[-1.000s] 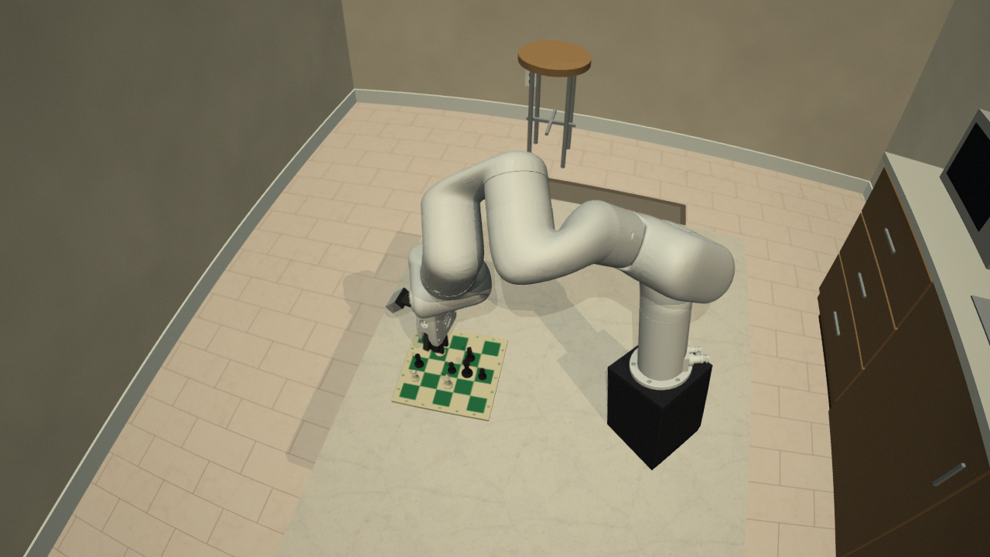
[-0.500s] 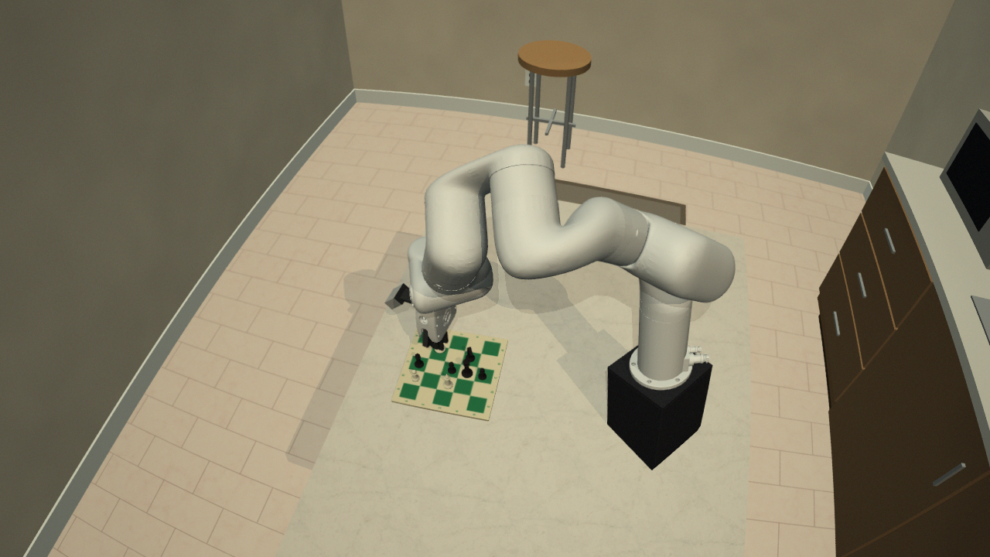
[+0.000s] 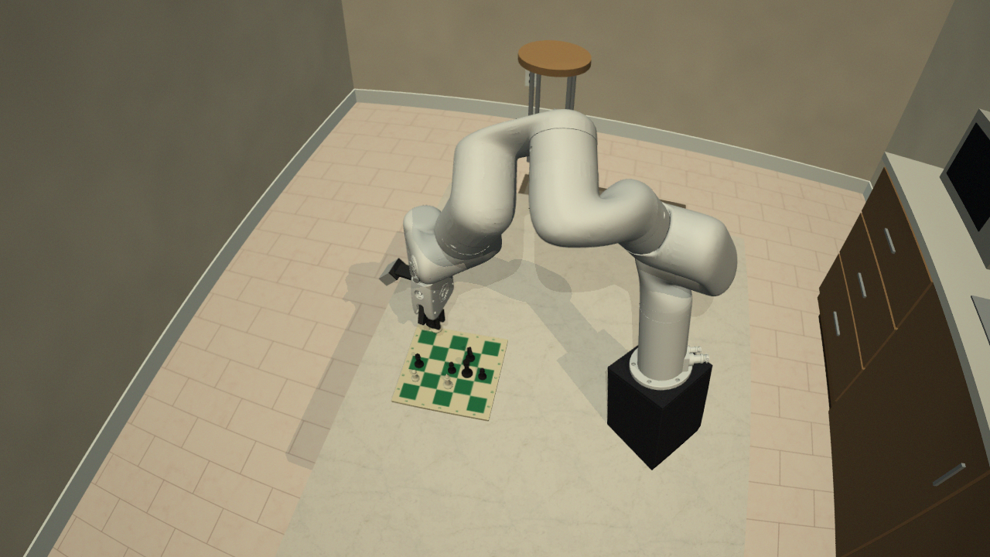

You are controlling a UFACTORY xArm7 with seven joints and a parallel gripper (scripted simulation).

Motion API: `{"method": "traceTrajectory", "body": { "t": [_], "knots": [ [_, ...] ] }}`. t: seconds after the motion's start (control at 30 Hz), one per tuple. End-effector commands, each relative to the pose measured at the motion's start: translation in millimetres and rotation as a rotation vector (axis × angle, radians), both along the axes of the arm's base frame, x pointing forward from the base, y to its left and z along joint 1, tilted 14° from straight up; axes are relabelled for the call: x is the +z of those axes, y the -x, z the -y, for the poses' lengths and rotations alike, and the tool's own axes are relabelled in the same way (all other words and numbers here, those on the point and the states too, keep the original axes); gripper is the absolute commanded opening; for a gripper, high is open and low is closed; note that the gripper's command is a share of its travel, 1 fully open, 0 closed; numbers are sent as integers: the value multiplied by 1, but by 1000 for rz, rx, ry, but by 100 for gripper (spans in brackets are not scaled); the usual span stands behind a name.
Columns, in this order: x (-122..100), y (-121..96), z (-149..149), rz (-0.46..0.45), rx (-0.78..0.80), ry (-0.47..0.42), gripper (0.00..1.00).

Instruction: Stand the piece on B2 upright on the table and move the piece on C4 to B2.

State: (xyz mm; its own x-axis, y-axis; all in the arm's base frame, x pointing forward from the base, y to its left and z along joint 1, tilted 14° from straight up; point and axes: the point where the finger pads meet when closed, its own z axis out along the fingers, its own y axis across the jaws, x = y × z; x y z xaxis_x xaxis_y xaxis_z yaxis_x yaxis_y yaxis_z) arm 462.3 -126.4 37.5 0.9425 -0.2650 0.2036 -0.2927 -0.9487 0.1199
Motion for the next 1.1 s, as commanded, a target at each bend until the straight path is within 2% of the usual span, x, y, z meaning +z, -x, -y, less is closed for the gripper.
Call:
{"method": "traceTrajectory", "body": {
  "t": [0.0,0.33,0.37,0.43,0.5,0.53,0.57,0.63,0.7,0.77,0.83,1.07],
  "knots": [
    [11,2,-2,-2,-1,4,0],
    [11,1,-4,-2,1,4,0],
    [9,-3,-15,-4,9,5,0],
    [-1,-16,-71,-12,50,11,0],
    [-1,-16,-71,-12,50,11,0],
    [-7,-20,-101,-17,76,16,0],
    [-8,-21,-107,-17,76,16,0],
    [-8,-21,-107,-17,76,16,0],
    [-20,-22,-165,-23,117,23,0],
    [-20,-22,-165,-23,117,23,0],
    [-23,-21,-178,-25,126,25,0],
    [-23,-21,-178,-25,126,25,0]
  ]
}}
